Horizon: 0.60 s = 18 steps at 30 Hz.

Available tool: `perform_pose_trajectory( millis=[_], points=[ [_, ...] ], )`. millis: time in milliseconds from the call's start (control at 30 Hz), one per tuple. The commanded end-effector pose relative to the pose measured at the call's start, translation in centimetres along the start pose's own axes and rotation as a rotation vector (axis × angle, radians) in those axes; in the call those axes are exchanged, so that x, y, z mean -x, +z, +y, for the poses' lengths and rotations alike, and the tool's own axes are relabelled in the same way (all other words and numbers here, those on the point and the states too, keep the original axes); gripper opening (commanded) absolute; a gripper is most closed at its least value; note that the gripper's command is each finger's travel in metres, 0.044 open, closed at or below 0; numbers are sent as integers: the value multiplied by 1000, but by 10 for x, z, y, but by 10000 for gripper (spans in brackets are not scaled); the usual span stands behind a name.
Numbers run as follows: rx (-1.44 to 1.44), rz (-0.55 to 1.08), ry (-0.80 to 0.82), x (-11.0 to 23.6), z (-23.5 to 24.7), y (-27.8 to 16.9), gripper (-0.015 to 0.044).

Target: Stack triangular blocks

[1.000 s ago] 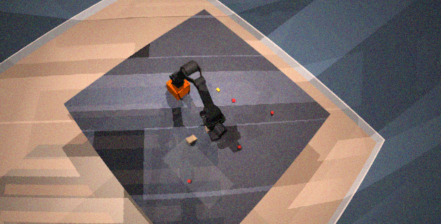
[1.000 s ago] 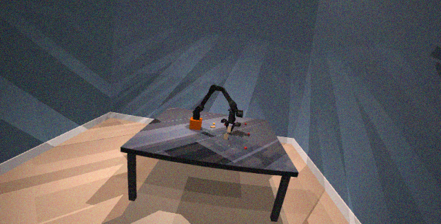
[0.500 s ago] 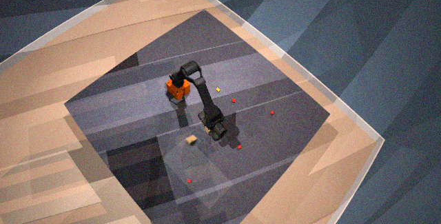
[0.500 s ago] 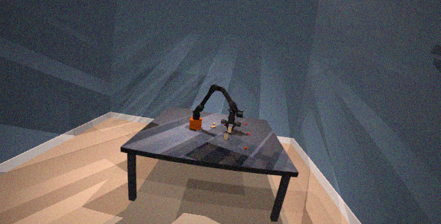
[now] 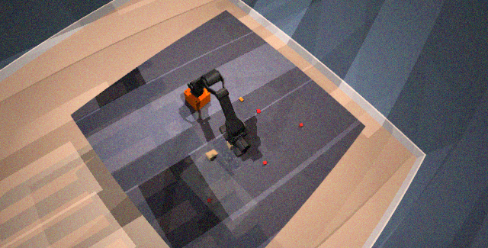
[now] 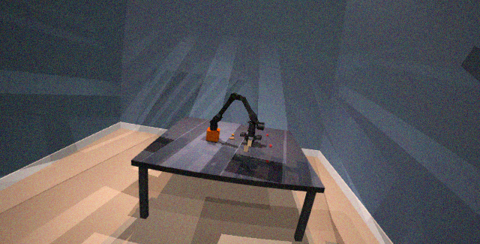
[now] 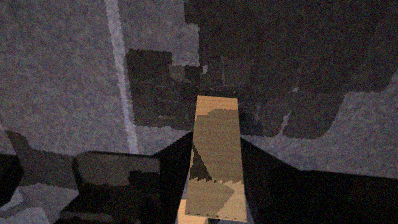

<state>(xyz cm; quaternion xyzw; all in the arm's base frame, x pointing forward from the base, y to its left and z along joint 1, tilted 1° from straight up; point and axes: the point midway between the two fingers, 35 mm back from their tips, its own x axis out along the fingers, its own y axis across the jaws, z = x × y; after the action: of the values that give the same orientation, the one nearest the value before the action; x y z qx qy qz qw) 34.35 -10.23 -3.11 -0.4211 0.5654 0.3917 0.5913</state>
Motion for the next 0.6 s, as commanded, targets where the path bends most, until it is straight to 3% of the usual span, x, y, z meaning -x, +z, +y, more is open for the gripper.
perform_pose_trajectory(
  millis=[0,333,567],
  points=[
    [-6,1,10,-5,3,0,0],
    [-6,1,10,-5,3,0,0],
    [-2,0,7,-3,2,0,184]
  ],
)
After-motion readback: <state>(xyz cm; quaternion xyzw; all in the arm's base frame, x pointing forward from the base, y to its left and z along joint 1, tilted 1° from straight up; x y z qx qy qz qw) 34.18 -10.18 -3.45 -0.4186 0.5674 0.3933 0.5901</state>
